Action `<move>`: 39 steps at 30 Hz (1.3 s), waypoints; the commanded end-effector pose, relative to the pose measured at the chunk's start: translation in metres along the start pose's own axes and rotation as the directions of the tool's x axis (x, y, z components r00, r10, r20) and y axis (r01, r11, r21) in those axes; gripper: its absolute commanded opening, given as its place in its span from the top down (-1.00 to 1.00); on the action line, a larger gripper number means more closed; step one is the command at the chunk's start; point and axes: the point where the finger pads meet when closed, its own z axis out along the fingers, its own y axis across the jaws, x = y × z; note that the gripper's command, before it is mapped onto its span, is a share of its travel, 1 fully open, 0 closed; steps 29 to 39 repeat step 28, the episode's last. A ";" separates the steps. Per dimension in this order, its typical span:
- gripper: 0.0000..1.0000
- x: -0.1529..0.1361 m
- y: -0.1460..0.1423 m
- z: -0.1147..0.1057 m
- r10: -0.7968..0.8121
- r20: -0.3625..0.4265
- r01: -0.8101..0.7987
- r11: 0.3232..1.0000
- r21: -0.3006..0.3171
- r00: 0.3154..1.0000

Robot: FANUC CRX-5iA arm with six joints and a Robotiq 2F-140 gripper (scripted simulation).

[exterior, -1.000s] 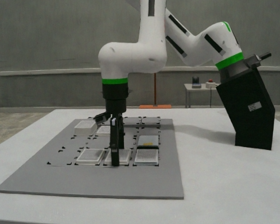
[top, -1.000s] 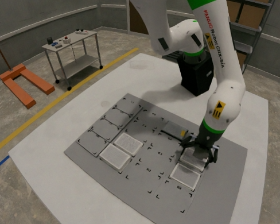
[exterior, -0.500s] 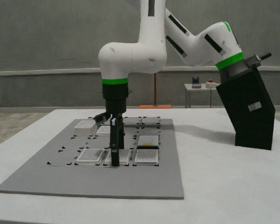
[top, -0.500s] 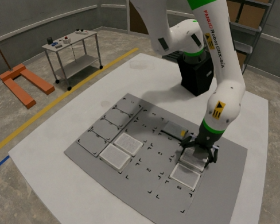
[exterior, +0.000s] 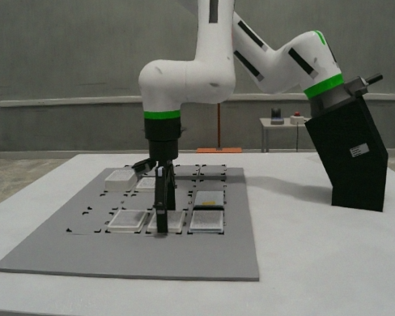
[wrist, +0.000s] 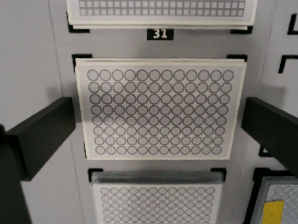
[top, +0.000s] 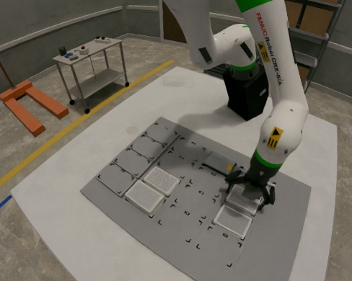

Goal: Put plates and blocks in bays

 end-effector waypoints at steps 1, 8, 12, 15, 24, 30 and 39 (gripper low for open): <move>-1.00 0.001 -0.001 -0.001 0.000 -0.001 0.000 1.000 0.001 1.000; -1.00 0.001 -0.001 -0.001 0.000 -0.001 0.000 1.000 0.001 1.000; -1.00 0.001 -0.001 -0.001 0.000 -0.001 0.000 1.000 0.001 1.000; -1.00 0.001 -0.001 -0.001 0.000 -0.001 0.000 1.000 0.001 1.000; -1.00 0.001 -0.001 -0.003 0.000 -0.002 0.000 1.000 0.001 1.000; -1.00 0.001 -0.001 -0.003 0.000 -0.002 0.000 1.000 0.001 1.000; -1.00 0.001 -0.001 -0.003 0.000 -0.002 0.000 1.000 0.001 1.000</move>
